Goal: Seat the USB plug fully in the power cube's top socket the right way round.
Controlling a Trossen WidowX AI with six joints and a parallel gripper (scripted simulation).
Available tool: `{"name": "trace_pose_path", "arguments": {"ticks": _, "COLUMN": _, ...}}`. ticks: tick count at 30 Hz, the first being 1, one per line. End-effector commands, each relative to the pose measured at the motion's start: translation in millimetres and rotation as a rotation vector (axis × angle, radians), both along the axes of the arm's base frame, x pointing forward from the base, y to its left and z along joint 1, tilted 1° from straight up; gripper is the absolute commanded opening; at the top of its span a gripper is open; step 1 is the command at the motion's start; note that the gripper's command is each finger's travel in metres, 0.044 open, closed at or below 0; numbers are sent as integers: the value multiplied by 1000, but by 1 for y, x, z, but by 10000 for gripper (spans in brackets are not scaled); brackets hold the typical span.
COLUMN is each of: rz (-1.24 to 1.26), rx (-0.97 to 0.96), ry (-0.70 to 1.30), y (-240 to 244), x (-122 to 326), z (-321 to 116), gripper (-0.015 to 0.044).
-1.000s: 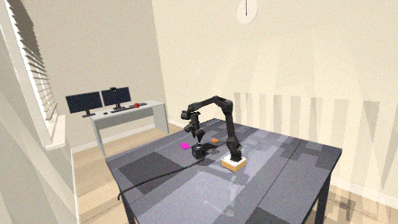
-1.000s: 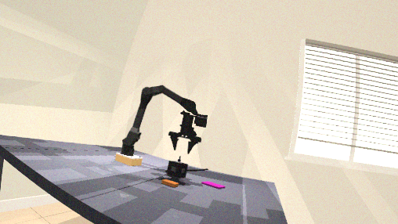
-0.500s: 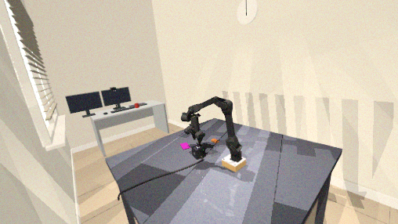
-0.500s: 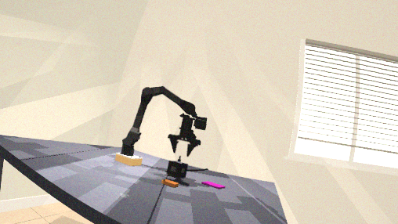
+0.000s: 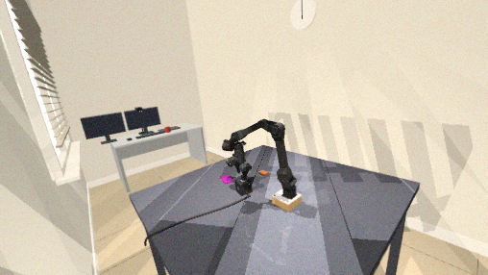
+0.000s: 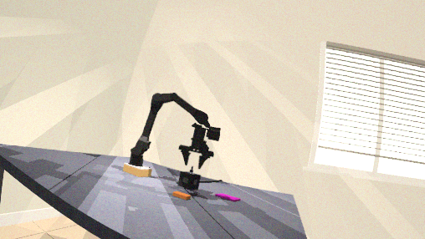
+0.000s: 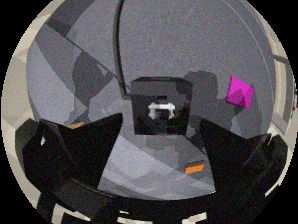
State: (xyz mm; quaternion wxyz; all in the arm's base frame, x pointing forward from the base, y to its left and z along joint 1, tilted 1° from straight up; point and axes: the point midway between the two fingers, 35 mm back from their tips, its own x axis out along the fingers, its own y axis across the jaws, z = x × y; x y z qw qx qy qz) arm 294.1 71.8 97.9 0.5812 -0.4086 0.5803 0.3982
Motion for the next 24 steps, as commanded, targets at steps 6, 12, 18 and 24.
{"name": "trace_pose_path", "arguments": {"ticks": 6, "rz": 0, "rx": 0, "ry": 0, "y": 0, "x": 0, "z": 0, "gripper": 204}}
{"name": "trace_pose_path", "arguments": {"ticks": 12, "rz": 0, "rx": 0, "ry": 0, "y": 0, "x": 0, "z": 0, "gripper": 46}}
{"name": "trace_pose_path", "arguments": {"ticks": 18, "rz": 0, "rx": 0, "ry": 0, "y": 0, "x": 0, "z": 0, "gripper": 0}}
{"name": "trace_pose_path", "arguments": {"ticks": 24, "rz": 0, "rx": 0, "ry": 0, "y": 0, "x": 0, "z": 0, "gripper": 0}}
